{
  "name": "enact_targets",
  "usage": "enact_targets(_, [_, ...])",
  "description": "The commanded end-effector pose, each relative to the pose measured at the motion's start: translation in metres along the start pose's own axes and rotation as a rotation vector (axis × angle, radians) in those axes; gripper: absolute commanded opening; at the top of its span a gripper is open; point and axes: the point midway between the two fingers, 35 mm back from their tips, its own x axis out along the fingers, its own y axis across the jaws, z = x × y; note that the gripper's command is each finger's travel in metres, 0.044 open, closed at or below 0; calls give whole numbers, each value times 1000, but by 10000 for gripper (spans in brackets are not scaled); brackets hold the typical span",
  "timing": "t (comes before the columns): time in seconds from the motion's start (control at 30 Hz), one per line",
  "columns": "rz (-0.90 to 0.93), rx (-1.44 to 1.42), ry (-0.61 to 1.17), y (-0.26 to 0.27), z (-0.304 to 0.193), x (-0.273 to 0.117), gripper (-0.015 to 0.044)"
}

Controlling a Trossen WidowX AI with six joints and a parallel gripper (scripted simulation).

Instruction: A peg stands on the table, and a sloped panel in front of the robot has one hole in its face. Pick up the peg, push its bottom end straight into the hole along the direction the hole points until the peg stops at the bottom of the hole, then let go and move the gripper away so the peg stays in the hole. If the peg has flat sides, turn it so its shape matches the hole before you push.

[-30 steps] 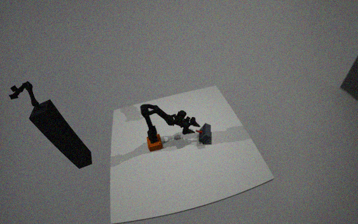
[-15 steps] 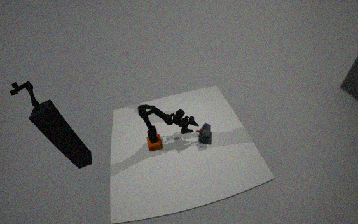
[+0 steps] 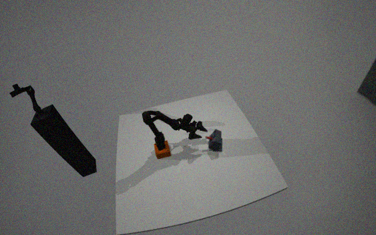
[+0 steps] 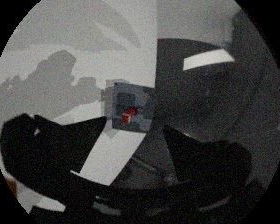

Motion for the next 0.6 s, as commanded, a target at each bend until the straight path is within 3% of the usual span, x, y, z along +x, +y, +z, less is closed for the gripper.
enact_targets(0.0, [-1,5,4,0,-1,-5,440])
enact_targets(0.57, [-2,4,2,0,1,-20,440])
